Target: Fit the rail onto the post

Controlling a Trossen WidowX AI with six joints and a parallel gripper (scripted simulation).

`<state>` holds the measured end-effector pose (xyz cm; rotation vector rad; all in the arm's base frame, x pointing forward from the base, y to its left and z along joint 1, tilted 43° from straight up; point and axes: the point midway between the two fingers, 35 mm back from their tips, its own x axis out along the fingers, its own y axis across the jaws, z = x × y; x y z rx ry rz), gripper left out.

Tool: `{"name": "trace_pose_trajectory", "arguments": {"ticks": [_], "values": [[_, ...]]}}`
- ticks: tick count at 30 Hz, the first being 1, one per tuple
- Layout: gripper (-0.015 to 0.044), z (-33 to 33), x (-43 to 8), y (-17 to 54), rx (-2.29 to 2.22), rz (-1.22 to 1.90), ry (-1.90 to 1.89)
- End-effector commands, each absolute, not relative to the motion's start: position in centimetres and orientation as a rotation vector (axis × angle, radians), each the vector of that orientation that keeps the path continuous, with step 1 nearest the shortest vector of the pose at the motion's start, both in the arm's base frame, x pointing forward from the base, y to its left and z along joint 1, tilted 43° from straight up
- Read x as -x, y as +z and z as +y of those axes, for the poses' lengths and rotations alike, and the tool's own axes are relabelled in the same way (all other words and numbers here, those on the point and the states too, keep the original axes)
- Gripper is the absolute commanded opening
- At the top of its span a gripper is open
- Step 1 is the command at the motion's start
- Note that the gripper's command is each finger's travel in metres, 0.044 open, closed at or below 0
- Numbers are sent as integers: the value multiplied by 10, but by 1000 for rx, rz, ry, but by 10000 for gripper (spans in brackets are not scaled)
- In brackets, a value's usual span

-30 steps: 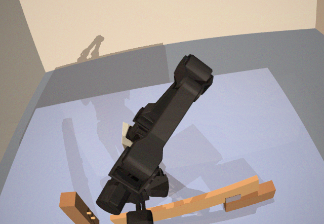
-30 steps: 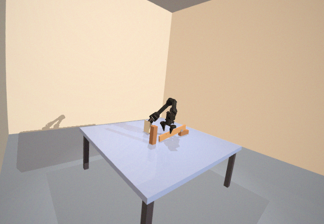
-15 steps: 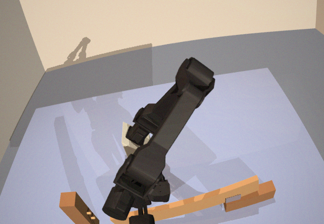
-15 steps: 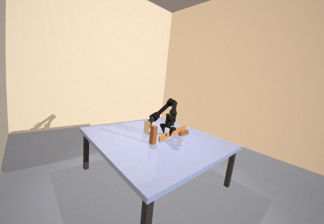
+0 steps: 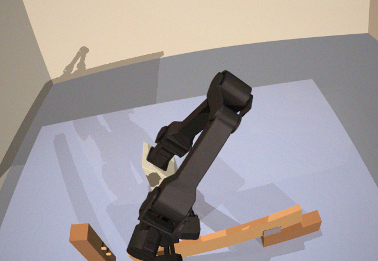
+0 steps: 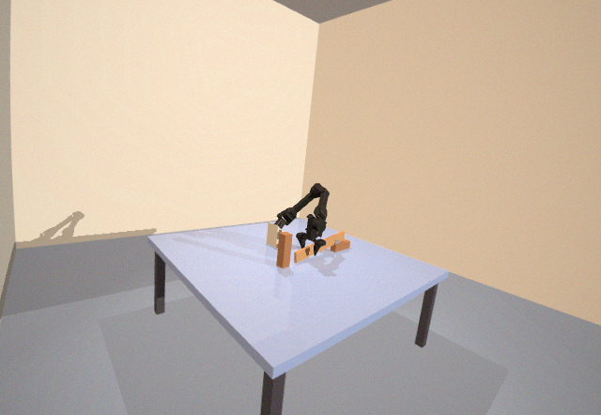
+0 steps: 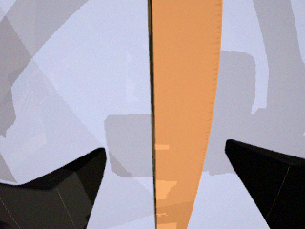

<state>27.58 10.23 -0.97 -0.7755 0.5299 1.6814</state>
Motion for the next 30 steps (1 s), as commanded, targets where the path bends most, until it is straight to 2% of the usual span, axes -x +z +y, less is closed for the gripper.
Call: {"name": "trace_pose_trajectory", "arguments": {"ticks": [1,2,17,24,30], "values": [[440,107,-273,-14,767,531,1682],[440,107,-273,-14,766,531,1682],[46,107,-273,-14,766,531,1682],[0,107,-273,-14,766,531,1682],[0,107,-273,-14,766,531,1682]]}}
